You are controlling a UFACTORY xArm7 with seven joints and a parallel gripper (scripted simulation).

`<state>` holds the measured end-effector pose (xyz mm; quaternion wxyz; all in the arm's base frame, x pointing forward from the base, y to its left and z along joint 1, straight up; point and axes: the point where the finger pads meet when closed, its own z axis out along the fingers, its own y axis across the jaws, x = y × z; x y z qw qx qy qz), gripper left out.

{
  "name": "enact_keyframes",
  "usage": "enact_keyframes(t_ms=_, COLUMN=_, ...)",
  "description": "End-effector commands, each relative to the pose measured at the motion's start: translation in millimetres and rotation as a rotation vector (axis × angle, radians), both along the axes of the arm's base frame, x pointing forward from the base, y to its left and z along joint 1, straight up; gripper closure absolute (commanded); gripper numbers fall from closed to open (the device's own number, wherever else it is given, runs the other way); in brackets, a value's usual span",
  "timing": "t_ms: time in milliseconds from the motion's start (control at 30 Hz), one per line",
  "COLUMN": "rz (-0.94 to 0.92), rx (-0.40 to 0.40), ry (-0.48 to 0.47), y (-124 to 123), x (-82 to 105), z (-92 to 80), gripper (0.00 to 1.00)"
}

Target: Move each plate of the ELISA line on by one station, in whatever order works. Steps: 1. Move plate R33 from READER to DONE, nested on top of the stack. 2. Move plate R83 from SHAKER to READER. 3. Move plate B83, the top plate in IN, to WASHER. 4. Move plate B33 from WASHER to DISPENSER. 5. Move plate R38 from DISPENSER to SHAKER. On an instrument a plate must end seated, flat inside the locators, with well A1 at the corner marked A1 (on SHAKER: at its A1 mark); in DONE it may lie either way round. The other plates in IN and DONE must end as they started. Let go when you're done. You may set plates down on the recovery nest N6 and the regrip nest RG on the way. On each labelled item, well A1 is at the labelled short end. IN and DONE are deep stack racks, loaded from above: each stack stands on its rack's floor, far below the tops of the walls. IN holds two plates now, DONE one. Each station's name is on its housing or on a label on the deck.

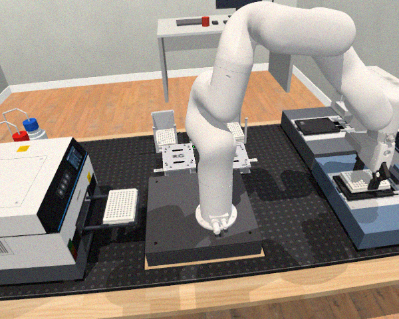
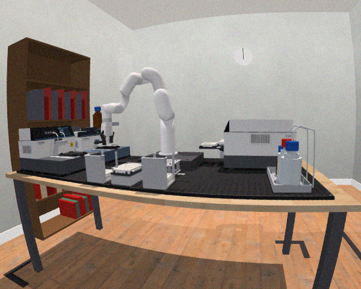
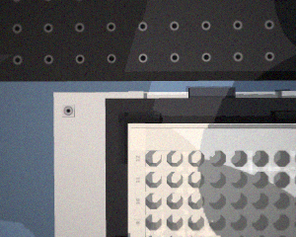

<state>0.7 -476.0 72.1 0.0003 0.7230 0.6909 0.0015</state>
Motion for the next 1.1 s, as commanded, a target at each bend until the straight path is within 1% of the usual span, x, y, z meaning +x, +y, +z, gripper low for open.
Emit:
enact_keyframes(t_ms=0, rz=0.0, rx=-0.004, ry=0.0, y=-1.5, x=0.0, z=1.6, gripper=1.0)
enact_keyframes(t_ms=367, rz=0.0, rx=-0.004, ry=0.0, y=-1.5, x=0.0, z=1.8, gripper=1.0)
enact_keyframes(t_ms=1067, rz=0.0, rx=-0.004, ry=0.0, y=-1.4, x=0.0, z=-4.5, gripper=1.0)
